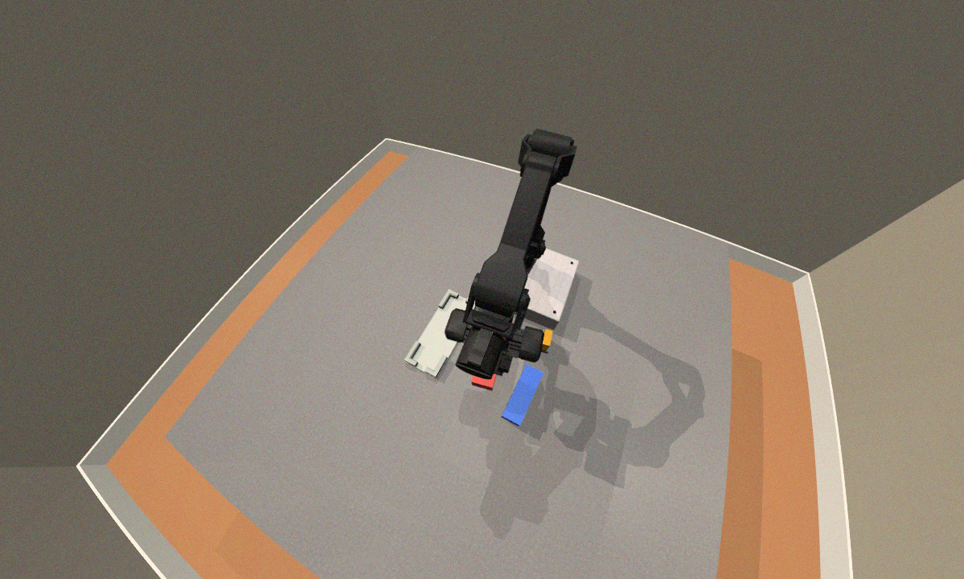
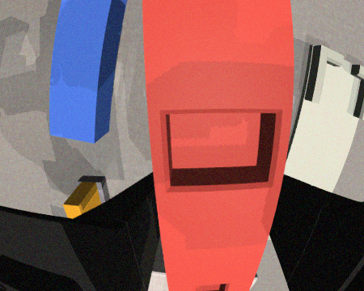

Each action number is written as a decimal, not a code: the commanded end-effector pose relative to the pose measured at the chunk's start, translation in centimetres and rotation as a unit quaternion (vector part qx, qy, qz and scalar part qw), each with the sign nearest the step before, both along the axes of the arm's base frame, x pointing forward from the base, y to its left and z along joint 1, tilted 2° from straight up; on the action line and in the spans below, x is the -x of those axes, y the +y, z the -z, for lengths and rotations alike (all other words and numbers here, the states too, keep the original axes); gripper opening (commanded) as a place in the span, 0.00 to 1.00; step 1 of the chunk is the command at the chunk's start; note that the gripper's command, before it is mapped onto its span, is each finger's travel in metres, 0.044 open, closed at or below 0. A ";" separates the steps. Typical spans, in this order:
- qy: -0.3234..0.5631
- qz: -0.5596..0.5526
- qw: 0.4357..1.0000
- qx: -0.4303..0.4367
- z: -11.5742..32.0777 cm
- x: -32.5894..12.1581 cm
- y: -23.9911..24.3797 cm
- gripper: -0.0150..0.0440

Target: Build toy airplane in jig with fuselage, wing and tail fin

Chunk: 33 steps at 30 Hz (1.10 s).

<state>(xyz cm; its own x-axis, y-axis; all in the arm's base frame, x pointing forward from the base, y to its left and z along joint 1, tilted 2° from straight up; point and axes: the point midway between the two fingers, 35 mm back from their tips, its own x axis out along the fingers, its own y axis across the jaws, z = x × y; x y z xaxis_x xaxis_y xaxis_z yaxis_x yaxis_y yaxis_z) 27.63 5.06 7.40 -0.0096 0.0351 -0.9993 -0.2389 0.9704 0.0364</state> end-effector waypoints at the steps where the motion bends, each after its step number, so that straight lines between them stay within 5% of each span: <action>1: -0.004 -0.002 1.000 0.000 -1.3 0.0 -0.1 0.25; 10: -0.004 -0.002 1.000 0.000 -3.7 0.5 -0.2 0.25; 33: -0.007 0.041 0.999 0.007 -0.9 -1.1 -6.1 0.25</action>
<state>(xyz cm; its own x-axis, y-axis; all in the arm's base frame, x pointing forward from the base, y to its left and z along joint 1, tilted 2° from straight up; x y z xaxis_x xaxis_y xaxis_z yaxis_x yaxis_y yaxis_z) 28.77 -0.37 8.83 0.0112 0.0265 -0.9996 -0.1611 0.9866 0.0244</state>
